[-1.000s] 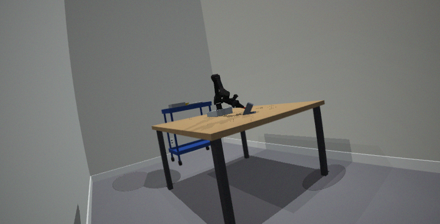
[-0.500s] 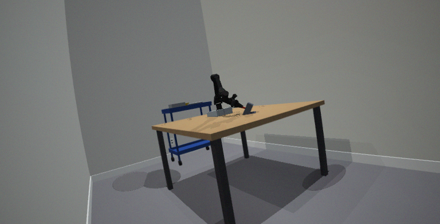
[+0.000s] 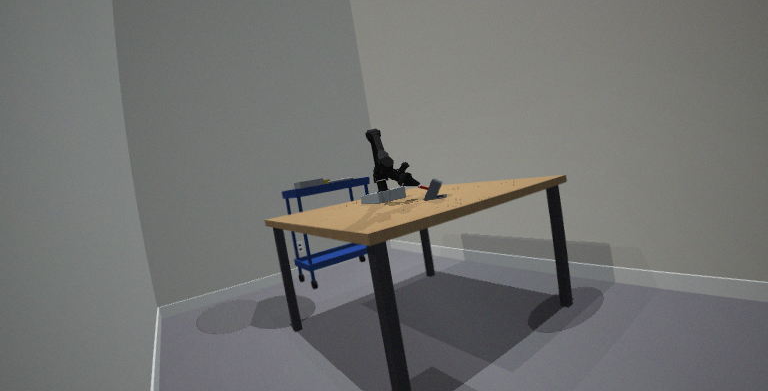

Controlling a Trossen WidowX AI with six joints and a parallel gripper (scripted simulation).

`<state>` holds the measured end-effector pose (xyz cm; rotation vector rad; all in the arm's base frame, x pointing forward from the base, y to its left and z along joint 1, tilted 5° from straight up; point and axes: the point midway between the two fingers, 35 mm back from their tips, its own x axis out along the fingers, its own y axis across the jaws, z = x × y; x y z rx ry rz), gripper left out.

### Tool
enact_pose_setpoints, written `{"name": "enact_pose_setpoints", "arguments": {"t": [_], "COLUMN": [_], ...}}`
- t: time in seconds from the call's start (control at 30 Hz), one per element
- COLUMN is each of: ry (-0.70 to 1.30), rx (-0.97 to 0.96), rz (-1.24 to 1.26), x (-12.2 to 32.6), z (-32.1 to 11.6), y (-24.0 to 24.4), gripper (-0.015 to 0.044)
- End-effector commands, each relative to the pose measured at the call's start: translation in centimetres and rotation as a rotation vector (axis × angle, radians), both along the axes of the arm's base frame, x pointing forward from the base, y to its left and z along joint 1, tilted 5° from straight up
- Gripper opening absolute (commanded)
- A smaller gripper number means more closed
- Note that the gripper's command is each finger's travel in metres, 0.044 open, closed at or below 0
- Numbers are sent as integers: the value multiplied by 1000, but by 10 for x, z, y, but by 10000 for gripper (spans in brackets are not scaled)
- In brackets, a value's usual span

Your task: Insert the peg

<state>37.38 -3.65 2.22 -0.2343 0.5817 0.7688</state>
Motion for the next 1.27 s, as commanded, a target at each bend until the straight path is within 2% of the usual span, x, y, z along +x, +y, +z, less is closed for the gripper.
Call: {"name": "enact_pose_setpoints", "arguments": {"t": [0.0,1.23], "ry": [-2,-3], "rx": [0,2], "rz": [2,-4], "x": [-4,-37], "z": [5,41], "y": [-6,-40], "gripper": [440,440]}}
